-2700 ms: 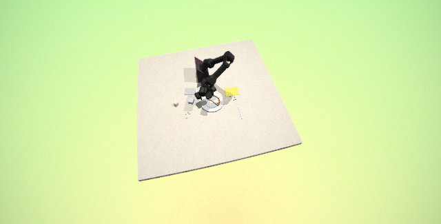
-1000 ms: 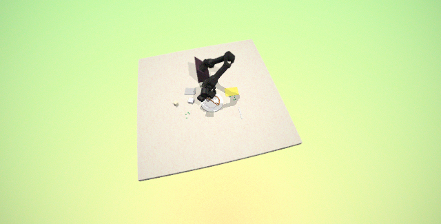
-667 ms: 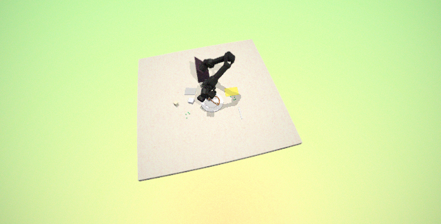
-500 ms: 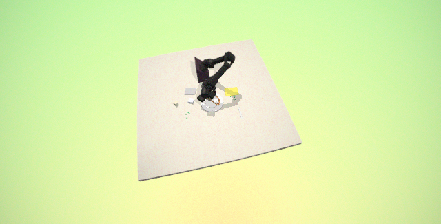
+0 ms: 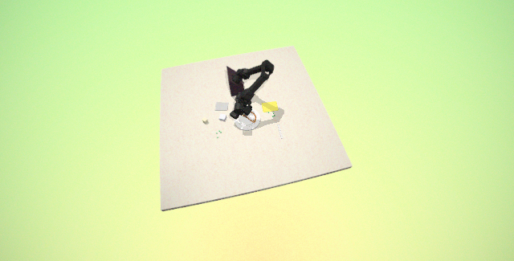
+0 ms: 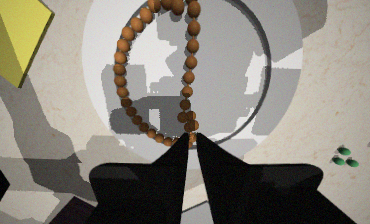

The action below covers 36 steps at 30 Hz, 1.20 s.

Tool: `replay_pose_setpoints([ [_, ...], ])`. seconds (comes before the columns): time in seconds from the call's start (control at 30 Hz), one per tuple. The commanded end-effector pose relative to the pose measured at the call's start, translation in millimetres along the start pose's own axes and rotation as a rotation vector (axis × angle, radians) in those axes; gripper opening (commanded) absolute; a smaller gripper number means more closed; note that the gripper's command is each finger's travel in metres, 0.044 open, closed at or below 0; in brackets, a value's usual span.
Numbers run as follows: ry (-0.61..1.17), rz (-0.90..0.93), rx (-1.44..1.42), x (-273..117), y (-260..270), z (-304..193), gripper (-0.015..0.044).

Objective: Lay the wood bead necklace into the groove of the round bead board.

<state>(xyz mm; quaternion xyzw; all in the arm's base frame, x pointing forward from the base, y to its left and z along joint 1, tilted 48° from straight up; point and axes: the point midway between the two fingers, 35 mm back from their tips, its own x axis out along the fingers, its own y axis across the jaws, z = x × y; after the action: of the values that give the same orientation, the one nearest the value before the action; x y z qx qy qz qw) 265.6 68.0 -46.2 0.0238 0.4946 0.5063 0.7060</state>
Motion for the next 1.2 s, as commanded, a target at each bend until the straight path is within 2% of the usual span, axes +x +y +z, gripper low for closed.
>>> replay_pose_setpoints([
  [0.0,0.000,0.000,-0.001,0,0,0,0.0000],
  [0.53,-0.003,0.001,0.006,-14,0,0,0.0000],
  [1.17,-0.003,0.001,0.006,-10,-9,-12,0.0000],
])
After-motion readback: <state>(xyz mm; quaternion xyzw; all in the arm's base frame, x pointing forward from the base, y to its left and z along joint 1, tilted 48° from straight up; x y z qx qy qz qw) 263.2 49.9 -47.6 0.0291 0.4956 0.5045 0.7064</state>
